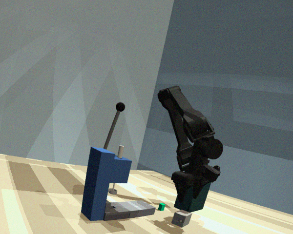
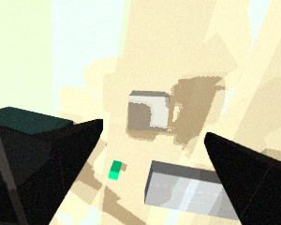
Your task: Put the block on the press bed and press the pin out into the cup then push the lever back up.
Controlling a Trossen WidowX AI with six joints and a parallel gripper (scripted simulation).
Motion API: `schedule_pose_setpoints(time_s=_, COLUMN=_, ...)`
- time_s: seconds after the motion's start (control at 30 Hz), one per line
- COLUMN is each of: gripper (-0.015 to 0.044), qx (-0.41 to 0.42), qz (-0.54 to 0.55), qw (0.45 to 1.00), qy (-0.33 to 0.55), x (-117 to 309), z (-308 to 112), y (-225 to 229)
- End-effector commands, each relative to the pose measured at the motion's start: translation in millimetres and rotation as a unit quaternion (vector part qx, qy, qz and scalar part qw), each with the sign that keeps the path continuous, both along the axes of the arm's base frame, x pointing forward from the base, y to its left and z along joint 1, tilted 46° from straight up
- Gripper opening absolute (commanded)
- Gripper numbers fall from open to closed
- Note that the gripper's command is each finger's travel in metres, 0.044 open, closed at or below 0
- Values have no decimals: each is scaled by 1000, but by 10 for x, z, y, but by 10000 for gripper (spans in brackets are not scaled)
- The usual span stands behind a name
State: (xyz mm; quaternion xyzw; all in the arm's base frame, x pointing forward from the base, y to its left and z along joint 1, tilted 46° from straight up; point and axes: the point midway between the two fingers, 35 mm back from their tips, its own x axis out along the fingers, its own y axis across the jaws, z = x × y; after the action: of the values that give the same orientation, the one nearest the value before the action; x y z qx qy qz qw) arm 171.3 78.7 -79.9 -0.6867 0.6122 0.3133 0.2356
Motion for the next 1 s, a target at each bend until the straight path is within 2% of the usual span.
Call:
schedule_pose_setpoints(time_s=0.0, gripper=440, qx=-30, qz=290, qw=913, qy=284, x=-19, z=-92, y=-96)
schedule_pose_setpoints(time_s=0.23, gripper=440, qx=-39, qz=404, qw=823, qy=397, x=-24, z=-117, y=-125)
schedule_pose_setpoints(time_s=0.5, gripper=440, qx=-46, qz=515, qw=689, qy=508, x=-29, z=-140, y=-152)
schedule_pose_setpoints(time_s=0.97, gripper=440, qx=-47, qz=521, qw=679, qy=514, x=-29, z=-141, y=-153)
